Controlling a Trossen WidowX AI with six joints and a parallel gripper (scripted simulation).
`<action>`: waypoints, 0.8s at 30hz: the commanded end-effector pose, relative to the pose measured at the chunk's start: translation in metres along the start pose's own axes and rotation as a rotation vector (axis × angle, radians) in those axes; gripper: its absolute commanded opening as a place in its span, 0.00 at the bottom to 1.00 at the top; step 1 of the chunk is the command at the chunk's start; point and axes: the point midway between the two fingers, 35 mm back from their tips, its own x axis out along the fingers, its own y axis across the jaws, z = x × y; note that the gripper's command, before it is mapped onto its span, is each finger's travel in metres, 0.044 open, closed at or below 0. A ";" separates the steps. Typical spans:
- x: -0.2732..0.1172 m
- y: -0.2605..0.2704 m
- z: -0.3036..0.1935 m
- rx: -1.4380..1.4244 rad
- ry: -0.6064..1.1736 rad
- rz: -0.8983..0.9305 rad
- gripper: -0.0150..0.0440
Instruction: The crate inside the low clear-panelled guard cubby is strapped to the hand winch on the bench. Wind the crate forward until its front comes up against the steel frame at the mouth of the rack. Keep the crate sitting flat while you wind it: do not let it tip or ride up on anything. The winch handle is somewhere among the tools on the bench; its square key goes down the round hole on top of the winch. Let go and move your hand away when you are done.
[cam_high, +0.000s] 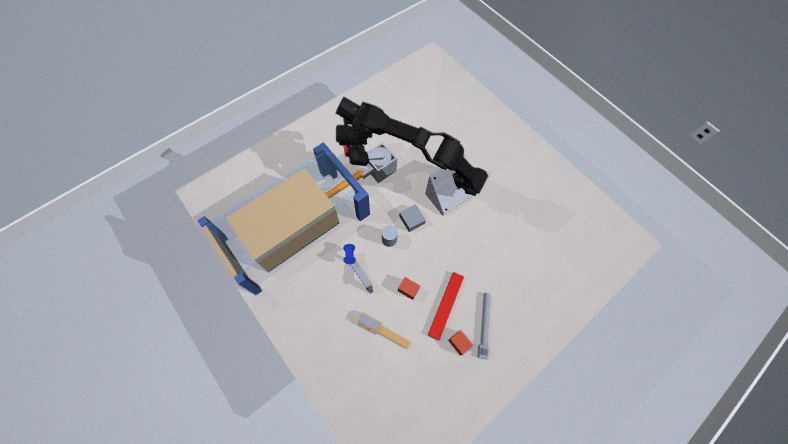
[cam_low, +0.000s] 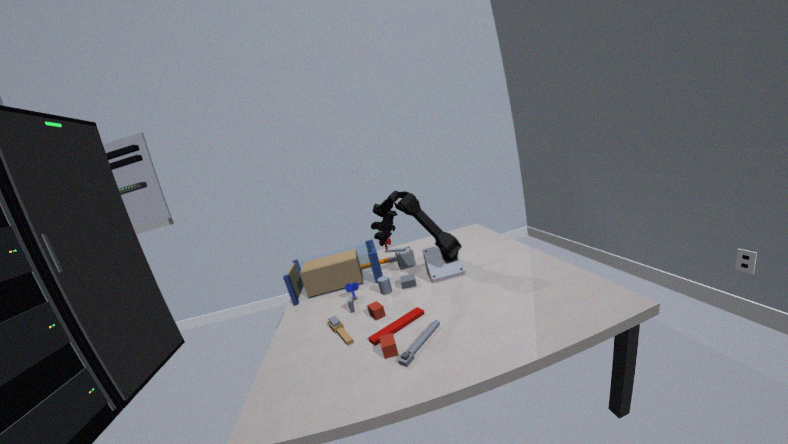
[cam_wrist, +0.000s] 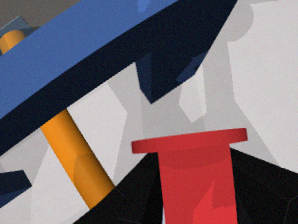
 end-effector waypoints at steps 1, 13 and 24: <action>0.001 0.017 -0.006 0.015 0.020 0.031 0.25; 0.000 0.032 -0.009 0.015 0.020 0.031 0.25; -0.003 0.045 -0.013 0.016 0.021 0.032 0.25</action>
